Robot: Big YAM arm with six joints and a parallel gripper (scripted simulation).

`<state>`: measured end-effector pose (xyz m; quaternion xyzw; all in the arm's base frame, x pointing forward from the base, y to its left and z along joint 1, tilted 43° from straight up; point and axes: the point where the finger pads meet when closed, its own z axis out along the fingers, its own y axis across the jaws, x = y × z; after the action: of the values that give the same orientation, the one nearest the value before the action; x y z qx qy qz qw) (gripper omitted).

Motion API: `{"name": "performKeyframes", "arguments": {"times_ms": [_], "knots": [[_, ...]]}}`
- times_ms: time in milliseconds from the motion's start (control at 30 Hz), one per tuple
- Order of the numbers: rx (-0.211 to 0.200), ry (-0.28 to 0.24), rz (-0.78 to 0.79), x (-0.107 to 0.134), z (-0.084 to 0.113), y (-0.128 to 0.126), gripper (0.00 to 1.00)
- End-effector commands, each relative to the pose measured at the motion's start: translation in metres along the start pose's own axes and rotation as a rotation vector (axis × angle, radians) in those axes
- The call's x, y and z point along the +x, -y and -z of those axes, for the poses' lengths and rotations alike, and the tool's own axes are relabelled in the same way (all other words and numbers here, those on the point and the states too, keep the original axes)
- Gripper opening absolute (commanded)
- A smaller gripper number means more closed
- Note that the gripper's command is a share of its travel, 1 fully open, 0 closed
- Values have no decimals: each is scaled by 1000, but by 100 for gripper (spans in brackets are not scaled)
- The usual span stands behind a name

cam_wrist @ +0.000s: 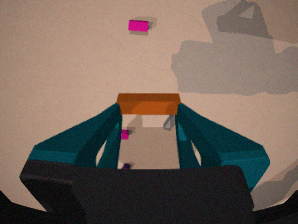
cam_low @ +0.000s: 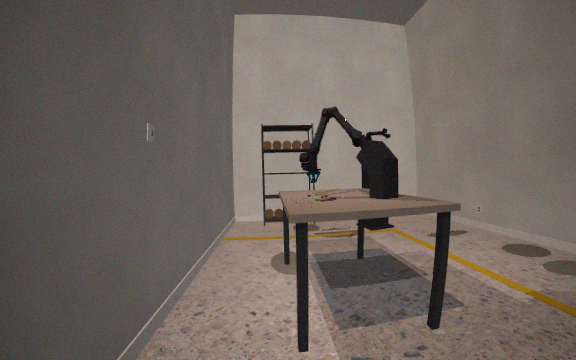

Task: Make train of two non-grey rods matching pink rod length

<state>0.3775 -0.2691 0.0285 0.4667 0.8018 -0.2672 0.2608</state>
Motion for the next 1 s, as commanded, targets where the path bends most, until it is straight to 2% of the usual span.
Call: {"name": "performKeyframes", "arguments": {"times_ms": [0, 133, 233, 333, 433, 500, 700, 967], "knots": [[-34, -10, 131, 18, 0, -17, 36], [-34, -10, 131, 18, 0, -17, 36], [-45, 20, 110, 1, 7, -20, 36], [-44, 19, 109, 1, 7, -19, 36], [-29, -1, 112, 7, -4, -15, 36], [-20, -2, 98, 3, -10, -10, 36], [-20, -3, 99, 4, -21, -10, 36], [-18, -6, 101, 7, -55, -9, 36]]}}
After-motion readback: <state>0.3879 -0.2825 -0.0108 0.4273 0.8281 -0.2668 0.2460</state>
